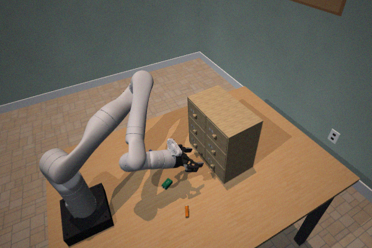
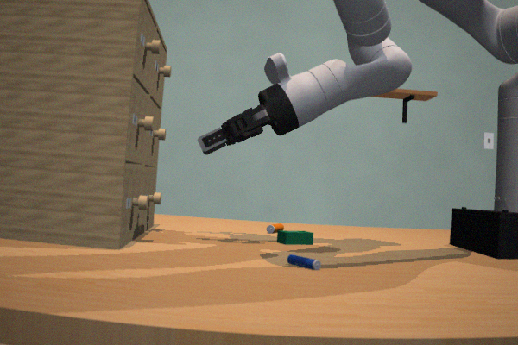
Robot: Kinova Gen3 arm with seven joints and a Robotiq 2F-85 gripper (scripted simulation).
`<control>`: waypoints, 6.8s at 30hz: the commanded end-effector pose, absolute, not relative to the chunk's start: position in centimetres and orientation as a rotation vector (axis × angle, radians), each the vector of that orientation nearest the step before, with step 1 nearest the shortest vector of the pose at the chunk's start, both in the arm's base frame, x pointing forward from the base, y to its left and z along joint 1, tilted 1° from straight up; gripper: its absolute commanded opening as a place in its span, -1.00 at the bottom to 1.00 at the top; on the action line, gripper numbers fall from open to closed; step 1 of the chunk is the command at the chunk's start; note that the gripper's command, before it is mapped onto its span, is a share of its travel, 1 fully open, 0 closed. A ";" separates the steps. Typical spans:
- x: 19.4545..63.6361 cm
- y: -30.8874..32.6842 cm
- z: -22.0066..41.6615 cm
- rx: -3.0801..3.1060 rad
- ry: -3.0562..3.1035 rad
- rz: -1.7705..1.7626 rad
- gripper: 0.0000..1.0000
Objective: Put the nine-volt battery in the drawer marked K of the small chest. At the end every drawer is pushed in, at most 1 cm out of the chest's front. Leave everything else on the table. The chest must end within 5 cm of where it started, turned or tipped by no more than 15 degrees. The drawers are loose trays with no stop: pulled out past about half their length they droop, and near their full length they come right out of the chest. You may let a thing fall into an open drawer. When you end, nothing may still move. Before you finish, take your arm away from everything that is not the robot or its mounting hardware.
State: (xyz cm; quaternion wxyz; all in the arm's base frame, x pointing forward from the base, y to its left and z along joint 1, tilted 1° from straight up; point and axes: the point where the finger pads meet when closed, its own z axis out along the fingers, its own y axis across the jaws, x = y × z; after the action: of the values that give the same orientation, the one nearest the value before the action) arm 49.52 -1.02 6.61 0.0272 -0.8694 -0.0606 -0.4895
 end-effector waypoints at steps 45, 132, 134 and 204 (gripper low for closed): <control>49.5 -1.0 6.7 -2.684 -0.187 -1.514 1.00; 48.9 -1.1 7.9 -2.751 -0.192 -1.383 1.00; 48.8 -1.1 8.0 -2.759 -0.192 -1.369 1.00; 44.7 -1.6 13.4 -3.066 -0.207 -0.571 1.00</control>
State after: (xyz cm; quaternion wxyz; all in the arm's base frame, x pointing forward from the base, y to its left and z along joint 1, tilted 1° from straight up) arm 44.32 -1.75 12.97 0.0083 -0.9808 -0.0608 -0.1851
